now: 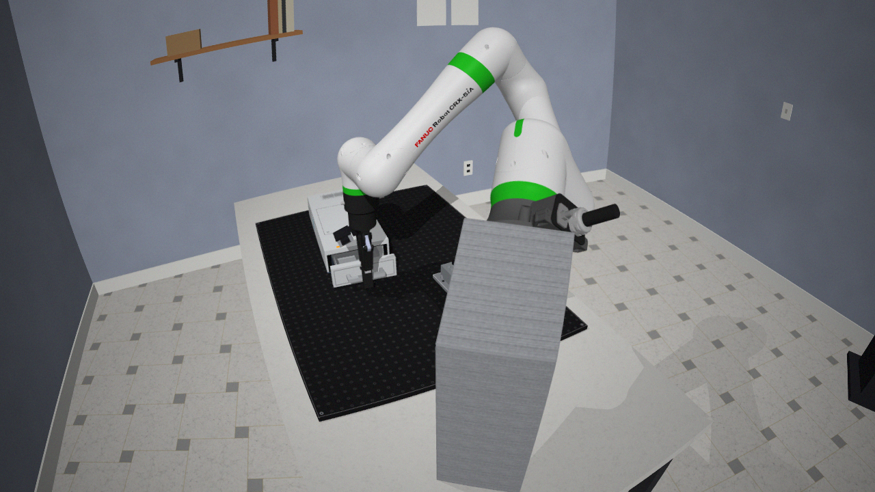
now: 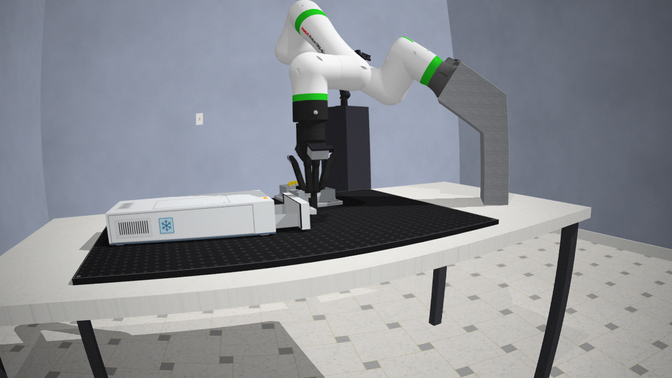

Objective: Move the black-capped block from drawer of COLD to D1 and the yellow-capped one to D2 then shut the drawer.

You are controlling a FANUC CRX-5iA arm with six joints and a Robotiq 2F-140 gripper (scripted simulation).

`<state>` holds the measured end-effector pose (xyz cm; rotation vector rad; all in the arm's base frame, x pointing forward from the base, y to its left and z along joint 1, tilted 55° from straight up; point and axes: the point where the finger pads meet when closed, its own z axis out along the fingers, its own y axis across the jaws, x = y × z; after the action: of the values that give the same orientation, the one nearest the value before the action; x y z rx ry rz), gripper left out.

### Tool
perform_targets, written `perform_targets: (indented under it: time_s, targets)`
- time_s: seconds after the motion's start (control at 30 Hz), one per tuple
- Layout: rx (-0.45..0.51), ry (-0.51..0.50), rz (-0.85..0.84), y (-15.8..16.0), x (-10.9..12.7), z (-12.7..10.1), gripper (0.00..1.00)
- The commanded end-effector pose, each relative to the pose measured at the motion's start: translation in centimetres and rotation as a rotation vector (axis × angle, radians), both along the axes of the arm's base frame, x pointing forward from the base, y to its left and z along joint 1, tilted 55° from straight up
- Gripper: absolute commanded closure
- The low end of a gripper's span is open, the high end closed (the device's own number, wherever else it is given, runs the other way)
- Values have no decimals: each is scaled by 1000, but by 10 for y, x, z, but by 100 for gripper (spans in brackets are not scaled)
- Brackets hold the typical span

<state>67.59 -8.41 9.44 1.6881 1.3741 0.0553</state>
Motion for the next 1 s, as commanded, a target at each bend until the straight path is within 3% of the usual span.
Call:
perform_targets:
  time_s: [0.0, 0.97]
  targets:
    - [0, -1, 1, 1, 2, 2, 90]
    - [0, -1, 1, 3, 25, 23, 90]
